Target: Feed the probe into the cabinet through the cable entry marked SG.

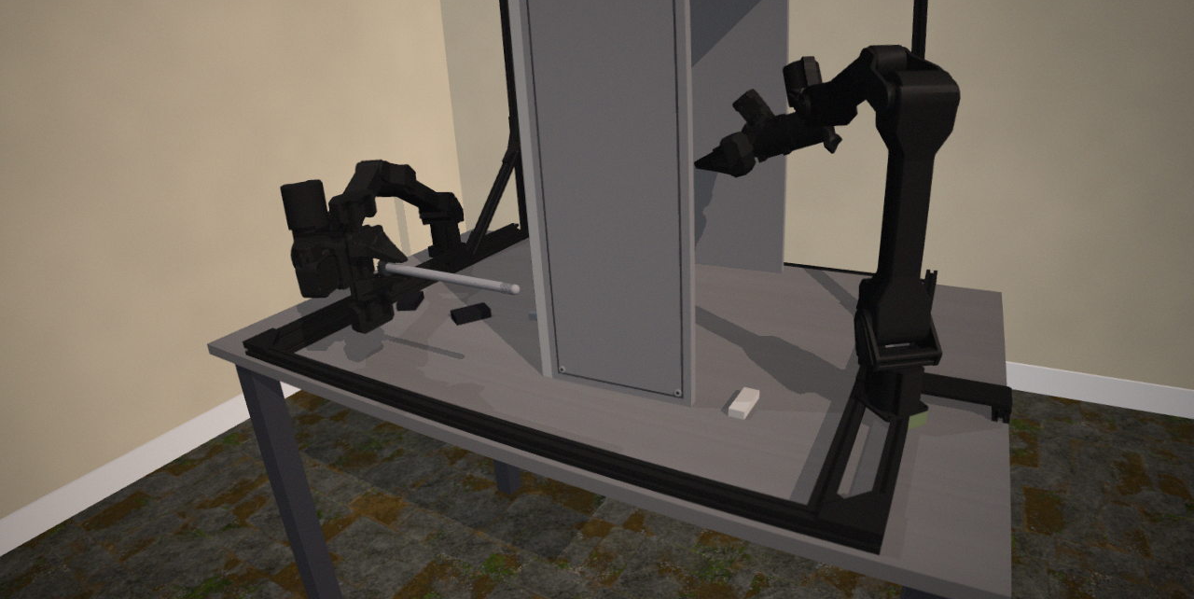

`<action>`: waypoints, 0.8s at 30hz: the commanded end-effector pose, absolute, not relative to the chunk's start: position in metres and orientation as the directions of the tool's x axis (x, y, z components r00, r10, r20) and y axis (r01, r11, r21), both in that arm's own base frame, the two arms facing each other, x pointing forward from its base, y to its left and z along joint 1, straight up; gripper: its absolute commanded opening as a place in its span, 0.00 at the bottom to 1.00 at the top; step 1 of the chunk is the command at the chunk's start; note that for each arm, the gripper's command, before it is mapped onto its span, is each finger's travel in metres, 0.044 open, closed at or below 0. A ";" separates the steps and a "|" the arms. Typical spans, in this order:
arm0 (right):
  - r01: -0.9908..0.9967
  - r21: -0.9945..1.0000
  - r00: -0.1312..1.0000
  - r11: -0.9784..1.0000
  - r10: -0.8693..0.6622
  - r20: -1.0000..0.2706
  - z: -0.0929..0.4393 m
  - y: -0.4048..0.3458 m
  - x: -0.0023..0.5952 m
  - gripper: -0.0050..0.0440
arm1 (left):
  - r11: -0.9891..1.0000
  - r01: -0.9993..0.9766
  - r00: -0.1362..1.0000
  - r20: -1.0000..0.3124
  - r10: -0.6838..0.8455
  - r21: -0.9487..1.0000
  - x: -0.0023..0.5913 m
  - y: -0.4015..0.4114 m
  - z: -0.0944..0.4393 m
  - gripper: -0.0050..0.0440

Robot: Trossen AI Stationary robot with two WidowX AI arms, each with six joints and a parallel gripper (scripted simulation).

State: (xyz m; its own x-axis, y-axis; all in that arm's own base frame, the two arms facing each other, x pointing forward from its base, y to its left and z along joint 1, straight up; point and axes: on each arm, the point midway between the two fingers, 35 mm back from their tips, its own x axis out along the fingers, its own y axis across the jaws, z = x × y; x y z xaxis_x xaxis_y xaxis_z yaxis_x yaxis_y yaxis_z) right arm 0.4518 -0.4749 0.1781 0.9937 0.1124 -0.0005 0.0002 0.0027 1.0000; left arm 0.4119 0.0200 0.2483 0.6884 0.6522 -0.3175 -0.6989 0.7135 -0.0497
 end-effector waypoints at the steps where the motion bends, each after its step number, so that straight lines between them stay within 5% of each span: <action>1: 0.000 1.000 0.994 0.000 0.109 0.000 0.179 -0.475 0.452 0.10 | 0.710 -0.701 0.689 -0.322 0.649 -0.067 0.396 0.012 0.277 1.00; 24: 0.003 0.999 0.998 0.034 0.068 -0.006 0.191 -0.464 0.451 0.10 | 0.704 -0.710 0.653 -0.375 0.659 0.000 0.349 0.006 0.311 1.00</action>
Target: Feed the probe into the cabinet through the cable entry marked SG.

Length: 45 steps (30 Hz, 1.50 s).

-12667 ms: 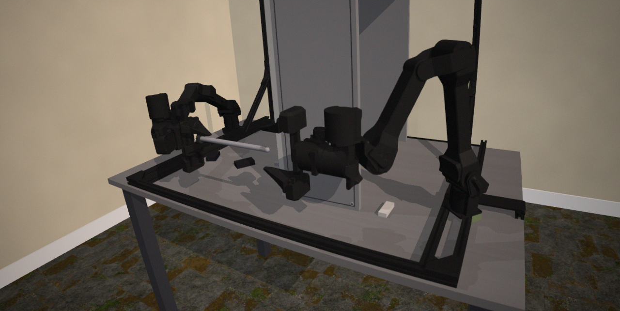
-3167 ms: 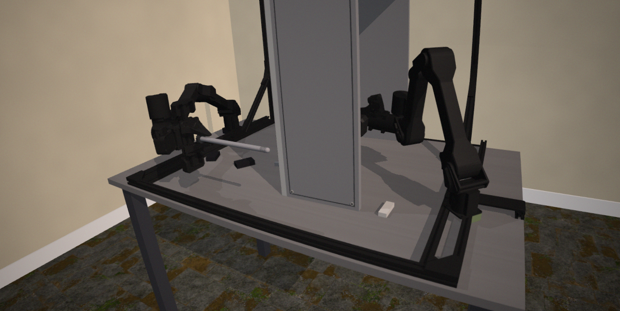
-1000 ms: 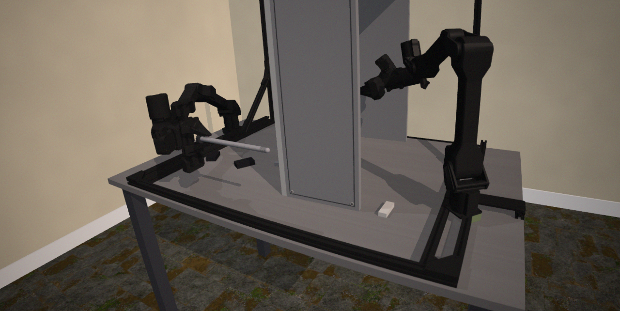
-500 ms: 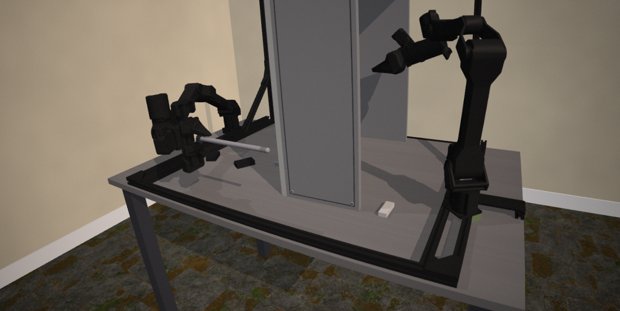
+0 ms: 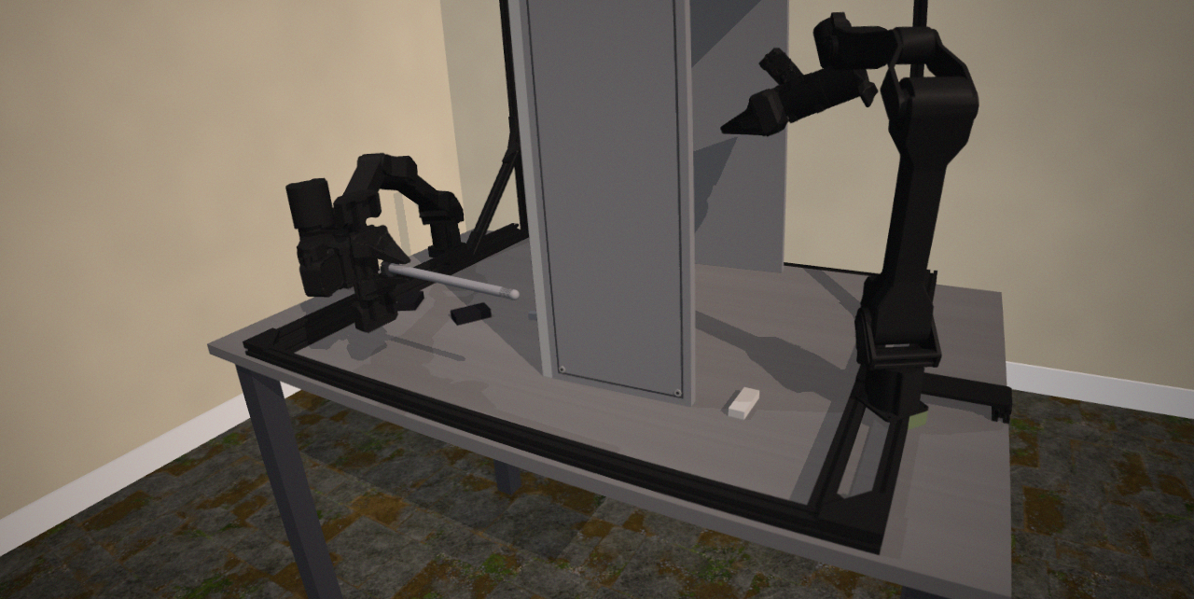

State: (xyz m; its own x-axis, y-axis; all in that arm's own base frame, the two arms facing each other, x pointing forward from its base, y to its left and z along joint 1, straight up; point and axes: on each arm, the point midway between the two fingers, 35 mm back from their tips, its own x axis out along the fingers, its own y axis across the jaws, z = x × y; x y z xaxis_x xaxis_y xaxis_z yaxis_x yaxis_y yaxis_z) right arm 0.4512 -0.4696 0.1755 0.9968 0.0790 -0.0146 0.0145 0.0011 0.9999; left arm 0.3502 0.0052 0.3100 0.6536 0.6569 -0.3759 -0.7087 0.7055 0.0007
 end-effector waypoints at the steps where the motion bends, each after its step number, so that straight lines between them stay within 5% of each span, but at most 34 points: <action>1: 0.004 0.999 0.998 0.037 0.064 -0.006 0.192 -0.463 0.451 0.10 | 0.704 -0.710 0.653 -0.375 0.659 0.000 0.349 0.006 0.311 1.00; 45: 0.056 0.981 0.994 0.186 -0.103 -0.037 0.224 -0.388 0.418 0.10 | 0.704 -0.710 0.653 -0.375 0.659 0.000 0.349 0.006 0.311 1.00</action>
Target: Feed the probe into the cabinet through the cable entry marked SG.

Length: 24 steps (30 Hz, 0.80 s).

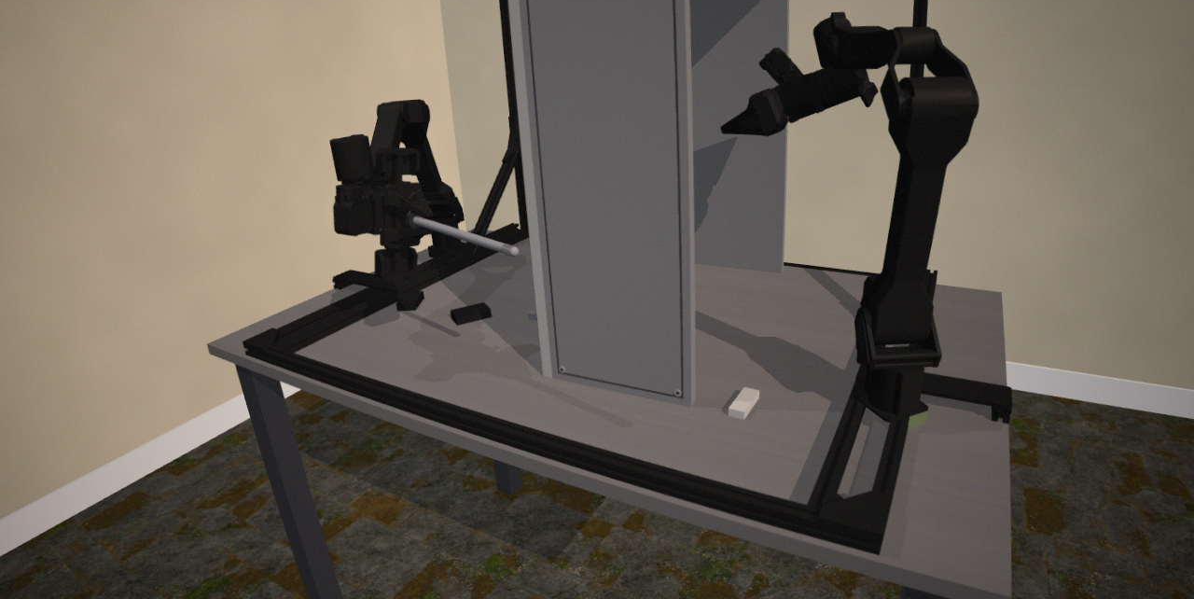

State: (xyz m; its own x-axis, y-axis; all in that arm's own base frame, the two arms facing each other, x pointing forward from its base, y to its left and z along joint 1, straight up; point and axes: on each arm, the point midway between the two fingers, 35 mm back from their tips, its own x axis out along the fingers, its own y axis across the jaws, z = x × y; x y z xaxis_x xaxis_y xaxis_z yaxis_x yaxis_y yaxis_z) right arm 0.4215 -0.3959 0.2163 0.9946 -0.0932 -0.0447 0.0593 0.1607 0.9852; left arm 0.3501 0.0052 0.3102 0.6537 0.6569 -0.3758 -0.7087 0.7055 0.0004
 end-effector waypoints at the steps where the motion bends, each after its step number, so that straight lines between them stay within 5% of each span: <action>1: 0.058 0.980 0.994 0.191 -0.107 -0.038 0.224 -0.386 0.416 0.10 | 0.704 -0.710 0.653 -0.375 0.659 0.000 0.349 0.006 0.311 1.00; 24: 0.101 0.954 0.981 0.284 -0.189 -0.048 0.225 -0.331 0.380 0.10 | 0.704 -0.710 0.653 -0.375 0.659 0.000 0.349 0.006 0.311 1.00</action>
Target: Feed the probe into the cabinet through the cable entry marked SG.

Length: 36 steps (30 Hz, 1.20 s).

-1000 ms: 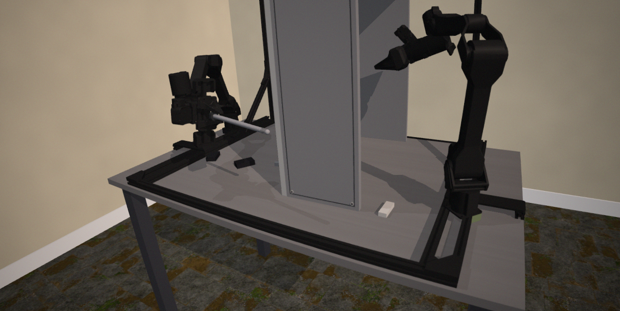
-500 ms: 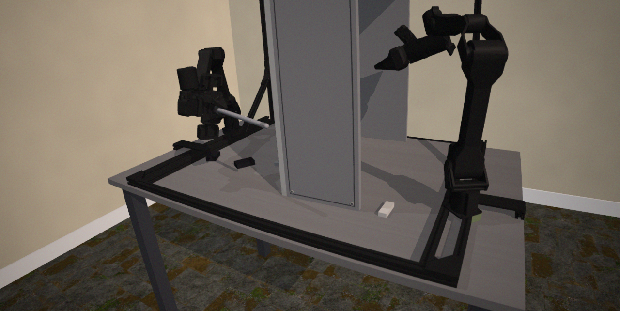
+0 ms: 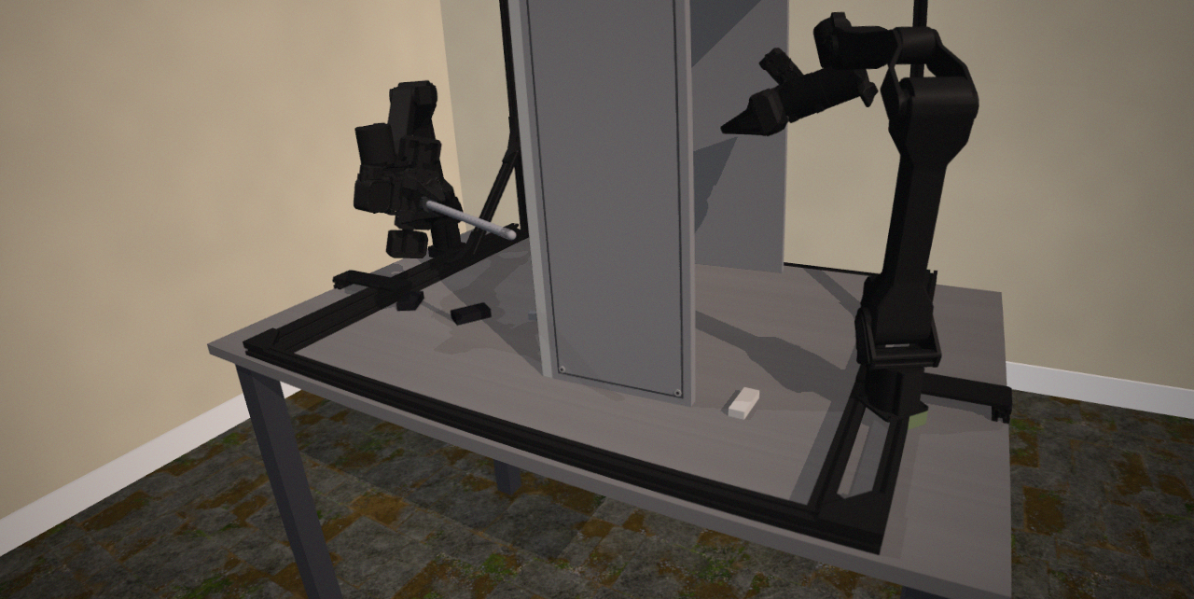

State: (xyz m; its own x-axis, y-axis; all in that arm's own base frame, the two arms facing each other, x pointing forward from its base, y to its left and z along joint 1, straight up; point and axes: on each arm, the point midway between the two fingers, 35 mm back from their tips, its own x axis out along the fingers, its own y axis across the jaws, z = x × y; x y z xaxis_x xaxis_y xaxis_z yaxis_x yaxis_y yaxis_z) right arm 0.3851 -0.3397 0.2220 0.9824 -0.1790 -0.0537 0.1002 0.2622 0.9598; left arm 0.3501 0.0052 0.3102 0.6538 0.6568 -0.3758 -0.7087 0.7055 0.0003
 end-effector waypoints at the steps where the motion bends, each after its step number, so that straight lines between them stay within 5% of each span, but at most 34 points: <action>1: 0.104 0.952 0.980 0.288 -0.193 -0.048 0.225 -0.329 0.378 0.10 | 0.704 -0.710 0.653 -0.375 0.659 0.000 0.349 0.006 0.311 1.00; 36: 0.076 0.955 0.987 0.286 -0.159 -0.031 0.199 -0.208 0.337 0.10 | 0.704 -0.710 0.653 -0.375 0.659 0.000 0.349 0.006 0.311 1.00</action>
